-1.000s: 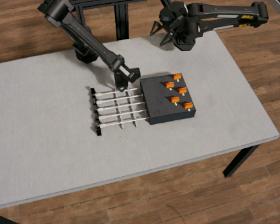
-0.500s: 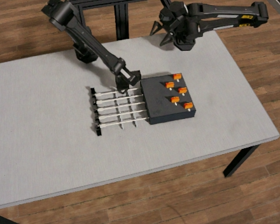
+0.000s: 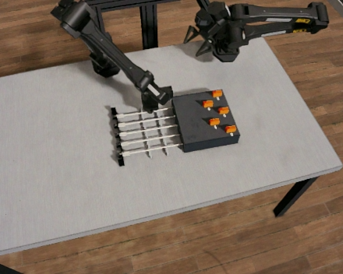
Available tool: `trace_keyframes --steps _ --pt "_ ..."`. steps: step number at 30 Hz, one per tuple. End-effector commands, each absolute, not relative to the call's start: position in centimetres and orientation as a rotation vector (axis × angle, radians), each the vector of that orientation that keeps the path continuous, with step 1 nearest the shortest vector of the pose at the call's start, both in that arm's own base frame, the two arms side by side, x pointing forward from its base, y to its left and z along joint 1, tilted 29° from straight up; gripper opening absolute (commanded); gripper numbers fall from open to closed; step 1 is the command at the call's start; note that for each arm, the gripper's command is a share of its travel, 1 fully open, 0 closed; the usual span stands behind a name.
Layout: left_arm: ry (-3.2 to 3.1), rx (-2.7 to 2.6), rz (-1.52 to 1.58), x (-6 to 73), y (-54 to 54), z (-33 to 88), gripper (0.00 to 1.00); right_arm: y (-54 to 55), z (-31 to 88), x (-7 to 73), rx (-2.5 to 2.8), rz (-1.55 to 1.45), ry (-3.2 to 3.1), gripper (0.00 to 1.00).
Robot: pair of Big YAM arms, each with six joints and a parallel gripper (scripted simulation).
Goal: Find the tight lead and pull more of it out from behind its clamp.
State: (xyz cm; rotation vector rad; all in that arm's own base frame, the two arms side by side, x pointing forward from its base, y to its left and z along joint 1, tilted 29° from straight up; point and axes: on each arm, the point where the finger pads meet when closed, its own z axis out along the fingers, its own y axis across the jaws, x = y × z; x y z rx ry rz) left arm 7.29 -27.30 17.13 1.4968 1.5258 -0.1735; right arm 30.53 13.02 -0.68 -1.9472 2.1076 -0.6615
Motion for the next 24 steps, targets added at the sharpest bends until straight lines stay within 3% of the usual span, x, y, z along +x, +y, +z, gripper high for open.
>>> trace_keyframes --steps 1,24 --pt "1.527 1.454 -0.214 7.3 -28.2 19.4 1.00 13.6 0.2 31.2 -1.921 -0.659 2.077 0.02" --pt "1.527 1.454 -0.214 7.3 -28.2 19.4 1.00 15.5 3.1 31.4 -1.887 -0.647 2.040 0.00"
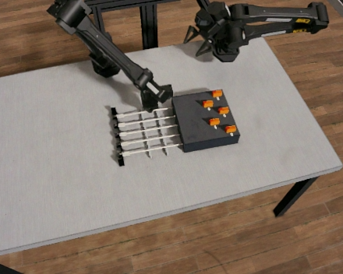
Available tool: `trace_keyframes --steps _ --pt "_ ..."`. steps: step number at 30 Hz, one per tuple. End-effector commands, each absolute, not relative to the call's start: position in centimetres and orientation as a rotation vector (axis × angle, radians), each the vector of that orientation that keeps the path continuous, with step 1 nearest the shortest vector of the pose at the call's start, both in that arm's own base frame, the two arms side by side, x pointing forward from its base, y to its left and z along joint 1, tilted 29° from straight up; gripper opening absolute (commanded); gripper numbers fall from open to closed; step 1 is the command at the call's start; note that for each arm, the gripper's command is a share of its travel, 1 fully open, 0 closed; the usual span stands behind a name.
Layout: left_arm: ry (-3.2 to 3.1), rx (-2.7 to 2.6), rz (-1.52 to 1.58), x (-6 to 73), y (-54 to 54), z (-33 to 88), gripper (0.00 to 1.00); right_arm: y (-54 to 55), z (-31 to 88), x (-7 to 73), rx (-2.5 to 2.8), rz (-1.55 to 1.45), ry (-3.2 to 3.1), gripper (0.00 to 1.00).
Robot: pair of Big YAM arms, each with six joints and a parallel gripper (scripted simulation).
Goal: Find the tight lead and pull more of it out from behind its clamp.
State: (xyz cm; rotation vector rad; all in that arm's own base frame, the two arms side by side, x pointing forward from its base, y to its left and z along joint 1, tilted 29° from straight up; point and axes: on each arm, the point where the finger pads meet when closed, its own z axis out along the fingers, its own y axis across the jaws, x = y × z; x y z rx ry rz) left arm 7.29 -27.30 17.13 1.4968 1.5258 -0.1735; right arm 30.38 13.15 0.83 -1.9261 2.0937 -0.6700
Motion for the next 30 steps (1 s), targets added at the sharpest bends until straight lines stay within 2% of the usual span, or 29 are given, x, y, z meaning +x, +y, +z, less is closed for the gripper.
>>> trace_keyframes --steps 1,18,20,21,27,28,30 --pt "1.527 1.454 -0.214 7.3 -28.2 19.4 1.00 15.6 3.3 31.3 -1.886 -0.646 2.040 0.00" --pt "1.527 1.454 -0.214 7.3 -28.2 19.4 1.00 14.1 2.8 29.4 -1.929 -0.657 2.087 0.00" --pt "1.527 1.454 -0.214 7.3 -28.2 19.4 1.00 14.1 2.8 29.4 -1.929 -0.657 2.087 0.23" --pt "1.527 1.454 -0.214 7.3 -28.2 19.4 1.00 14.1 2.8 29.4 -1.929 -0.657 2.087 0.28" --pt "1.527 1.454 -0.214 7.3 -28.2 19.4 1.00 14.3 3.5 28.5 -1.702 -0.584 2.160 0.96" --pt "1.527 1.454 -0.214 7.3 -28.2 19.4 1.00 14.3 3.9 28.2 -1.646 -0.564 2.170 1.00" --pt "1.527 1.454 -0.214 7.3 -28.2 19.4 1.00 14.5 4.8 27.7 -1.543 -0.520 2.178 1.00"
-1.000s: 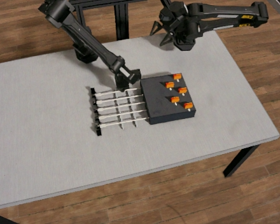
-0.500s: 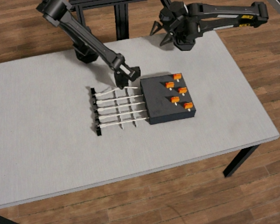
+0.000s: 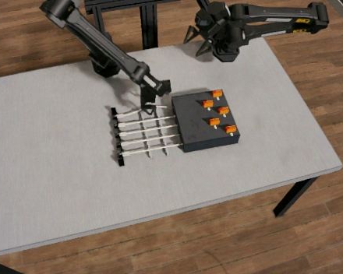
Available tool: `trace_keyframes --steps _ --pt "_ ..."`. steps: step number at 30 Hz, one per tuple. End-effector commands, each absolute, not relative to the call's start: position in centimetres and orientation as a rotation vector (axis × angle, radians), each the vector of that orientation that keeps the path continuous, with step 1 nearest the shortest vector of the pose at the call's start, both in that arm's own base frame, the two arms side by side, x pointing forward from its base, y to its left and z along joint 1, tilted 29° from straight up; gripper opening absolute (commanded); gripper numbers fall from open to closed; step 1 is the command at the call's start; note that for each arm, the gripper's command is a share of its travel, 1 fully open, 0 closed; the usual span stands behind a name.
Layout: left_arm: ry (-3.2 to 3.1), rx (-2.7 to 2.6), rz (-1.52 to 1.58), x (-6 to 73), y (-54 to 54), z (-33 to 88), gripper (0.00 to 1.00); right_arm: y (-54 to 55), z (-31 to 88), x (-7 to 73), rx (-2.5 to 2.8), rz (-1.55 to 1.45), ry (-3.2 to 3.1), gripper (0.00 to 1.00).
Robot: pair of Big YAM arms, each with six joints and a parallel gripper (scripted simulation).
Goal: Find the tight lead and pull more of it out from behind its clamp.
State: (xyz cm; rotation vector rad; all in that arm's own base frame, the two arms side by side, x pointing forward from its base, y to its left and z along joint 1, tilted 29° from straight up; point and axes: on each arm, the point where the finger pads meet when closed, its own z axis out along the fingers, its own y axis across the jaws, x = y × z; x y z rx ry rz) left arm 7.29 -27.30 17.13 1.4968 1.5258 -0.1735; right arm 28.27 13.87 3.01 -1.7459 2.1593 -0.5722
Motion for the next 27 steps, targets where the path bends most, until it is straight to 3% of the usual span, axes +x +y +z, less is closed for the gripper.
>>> trace_keyframes --steps 1,16,27 --pt "1.527 1.454 -0.214 7.3 -28.2 19.4 1.00 14.5 4.8 27.7 -1.543 -0.520 2.178 1.00" --pt "1.527 1.454 -0.214 7.3 -28.2 19.4 1.00 15.5 10.8 23.7 -0.818 -0.191 2.132 1.00" --pt "1.527 1.454 -0.214 7.3 -28.2 19.4 1.00 16.0 13.6 22.5 -0.632 -0.129 2.050 1.00"
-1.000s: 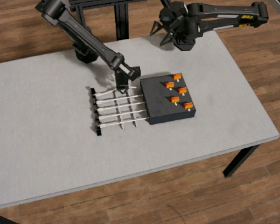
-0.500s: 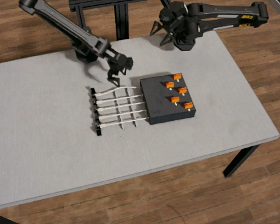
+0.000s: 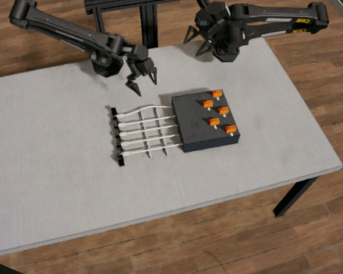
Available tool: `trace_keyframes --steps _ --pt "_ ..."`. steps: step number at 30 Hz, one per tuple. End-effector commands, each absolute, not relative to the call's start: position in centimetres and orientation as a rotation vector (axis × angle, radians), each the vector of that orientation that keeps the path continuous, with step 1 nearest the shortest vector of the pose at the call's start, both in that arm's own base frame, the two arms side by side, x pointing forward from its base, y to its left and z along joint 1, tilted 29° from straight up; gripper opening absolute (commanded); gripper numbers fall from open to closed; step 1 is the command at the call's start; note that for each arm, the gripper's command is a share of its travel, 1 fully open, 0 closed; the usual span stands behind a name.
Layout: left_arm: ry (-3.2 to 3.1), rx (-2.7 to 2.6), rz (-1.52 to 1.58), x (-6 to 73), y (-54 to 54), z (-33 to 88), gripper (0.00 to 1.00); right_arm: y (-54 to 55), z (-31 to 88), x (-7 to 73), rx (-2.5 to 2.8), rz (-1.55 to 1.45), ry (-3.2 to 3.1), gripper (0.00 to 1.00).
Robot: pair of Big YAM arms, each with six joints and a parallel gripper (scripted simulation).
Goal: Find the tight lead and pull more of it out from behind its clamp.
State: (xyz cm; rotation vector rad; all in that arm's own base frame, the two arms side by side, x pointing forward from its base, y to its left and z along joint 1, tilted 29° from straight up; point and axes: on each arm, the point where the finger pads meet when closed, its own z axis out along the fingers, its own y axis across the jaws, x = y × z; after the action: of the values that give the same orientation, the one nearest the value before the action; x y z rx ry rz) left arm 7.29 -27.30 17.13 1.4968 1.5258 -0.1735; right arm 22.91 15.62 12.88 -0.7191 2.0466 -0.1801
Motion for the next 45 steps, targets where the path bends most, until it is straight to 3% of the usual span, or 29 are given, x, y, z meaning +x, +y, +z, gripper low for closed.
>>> trace_keyframes --steps 1,14,20,45 --pt "1.527 1.454 -0.214 7.3 -28.2 19.4 1.00 16.0 13.7 22.5 -0.627 -0.129 2.045 1.00" --pt "1.527 1.454 -0.214 7.3 -28.2 19.4 1.00 15.7 13.5 22.6 -0.642 -0.165 2.037 1.00" --pt "1.558 1.359 -0.247 7.1 -28.8 19.6 1.00 15.9 14.5 24.2 -0.787 -0.258 2.004 0.32" --pt "1.541 1.259 -0.186 7.7 -28.6 19.9 1.00 13.5 5.5 33.1 -1.861 -0.622 2.078 0.32"
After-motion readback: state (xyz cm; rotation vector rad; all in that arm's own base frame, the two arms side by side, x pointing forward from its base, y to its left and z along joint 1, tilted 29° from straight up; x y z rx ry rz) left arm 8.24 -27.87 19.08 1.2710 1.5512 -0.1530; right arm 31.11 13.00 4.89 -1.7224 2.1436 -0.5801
